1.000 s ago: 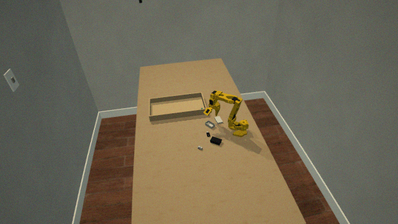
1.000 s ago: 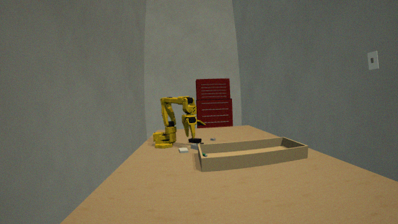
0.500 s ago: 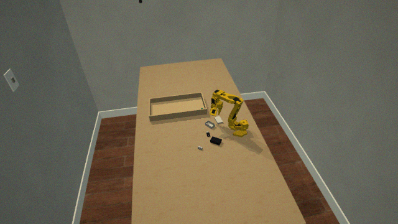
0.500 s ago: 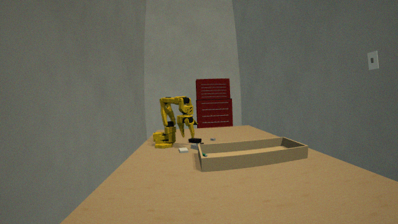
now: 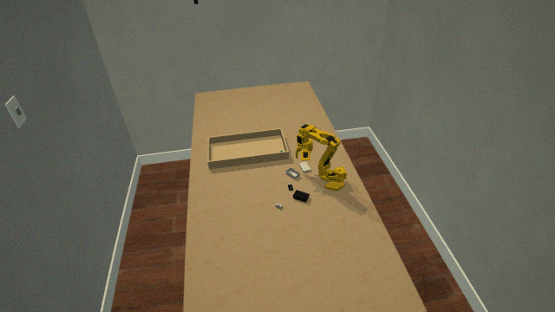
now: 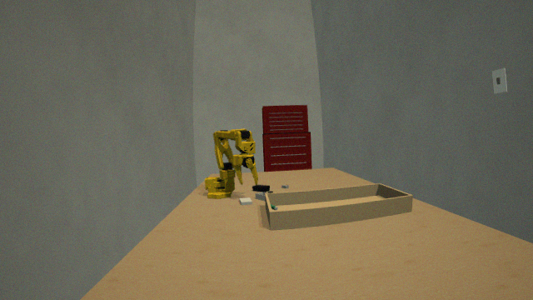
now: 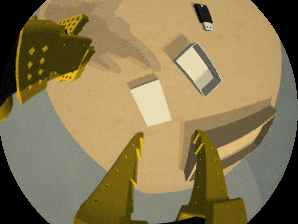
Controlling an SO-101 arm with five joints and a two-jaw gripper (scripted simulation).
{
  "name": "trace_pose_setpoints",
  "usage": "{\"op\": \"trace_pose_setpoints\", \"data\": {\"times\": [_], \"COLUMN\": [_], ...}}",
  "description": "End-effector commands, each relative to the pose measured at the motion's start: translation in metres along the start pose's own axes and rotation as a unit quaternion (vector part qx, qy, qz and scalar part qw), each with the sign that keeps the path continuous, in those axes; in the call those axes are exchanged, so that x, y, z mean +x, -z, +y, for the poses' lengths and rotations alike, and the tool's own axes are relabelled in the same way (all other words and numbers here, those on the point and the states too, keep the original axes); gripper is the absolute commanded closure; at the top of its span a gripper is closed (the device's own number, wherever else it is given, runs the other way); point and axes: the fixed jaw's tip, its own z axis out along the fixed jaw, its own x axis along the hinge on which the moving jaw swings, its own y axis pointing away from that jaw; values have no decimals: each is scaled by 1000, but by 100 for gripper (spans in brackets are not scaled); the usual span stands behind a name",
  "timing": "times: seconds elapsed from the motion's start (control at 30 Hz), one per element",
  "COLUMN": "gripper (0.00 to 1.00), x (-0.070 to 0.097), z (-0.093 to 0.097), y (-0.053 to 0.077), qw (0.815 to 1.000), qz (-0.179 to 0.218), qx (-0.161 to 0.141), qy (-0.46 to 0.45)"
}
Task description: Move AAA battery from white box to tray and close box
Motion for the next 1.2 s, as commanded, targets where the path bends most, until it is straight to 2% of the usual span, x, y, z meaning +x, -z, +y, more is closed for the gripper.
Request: {"op": "trace_pose_setpoints", "data": {"times": [0.0,0.6,1.17], "gripper": [72,72,72], "x": [5,9,10], "z": [1,7,9], "y": [5,4,4], "qw": [999,988,985], "qz": [16,18,18], "qx": [17,15,15], "qy": [44,152,174]}}
